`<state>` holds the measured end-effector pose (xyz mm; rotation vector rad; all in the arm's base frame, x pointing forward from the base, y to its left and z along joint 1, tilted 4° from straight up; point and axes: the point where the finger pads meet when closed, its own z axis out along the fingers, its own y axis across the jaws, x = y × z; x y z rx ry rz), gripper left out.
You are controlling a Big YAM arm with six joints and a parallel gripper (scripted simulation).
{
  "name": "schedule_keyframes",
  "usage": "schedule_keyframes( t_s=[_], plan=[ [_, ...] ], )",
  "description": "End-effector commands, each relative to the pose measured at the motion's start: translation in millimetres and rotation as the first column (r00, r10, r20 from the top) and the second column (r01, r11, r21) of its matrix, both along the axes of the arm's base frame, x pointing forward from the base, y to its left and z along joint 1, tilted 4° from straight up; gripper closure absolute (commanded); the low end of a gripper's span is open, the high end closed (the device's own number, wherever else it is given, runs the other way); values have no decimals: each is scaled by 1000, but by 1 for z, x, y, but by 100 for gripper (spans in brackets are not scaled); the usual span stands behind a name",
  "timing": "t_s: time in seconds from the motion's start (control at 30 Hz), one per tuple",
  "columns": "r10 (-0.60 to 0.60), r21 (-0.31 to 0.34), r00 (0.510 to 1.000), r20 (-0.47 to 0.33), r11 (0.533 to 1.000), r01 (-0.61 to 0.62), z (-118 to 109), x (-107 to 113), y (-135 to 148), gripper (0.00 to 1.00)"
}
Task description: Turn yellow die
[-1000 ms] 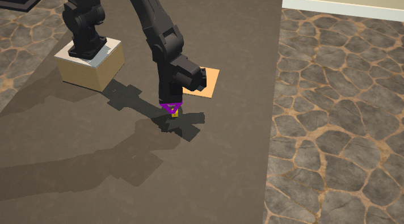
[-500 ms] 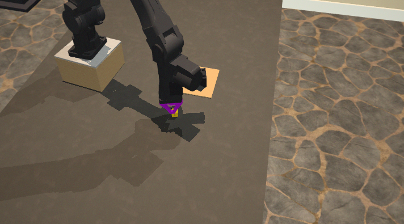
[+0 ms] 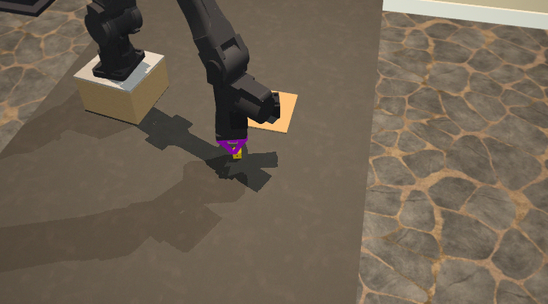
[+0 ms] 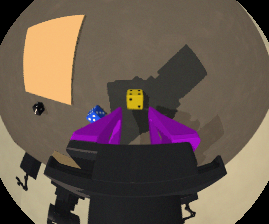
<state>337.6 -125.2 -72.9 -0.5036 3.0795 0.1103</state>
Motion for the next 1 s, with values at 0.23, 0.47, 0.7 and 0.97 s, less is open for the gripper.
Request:
schedule_keyframes(
  t_s=[0.23,0.47,0.7,0.97],
  plan=[
    [-3,-8,1000,31,1000,3,6,9,-1,66],
    [-3,-8,1000,31,1000,3,6,9,-1,66],
    [-3,-8,1000,31,1000,3,6,9,-1,66],
    [-3,-8,1000,31,1000,3,6,9,-1,66]
  ],
)
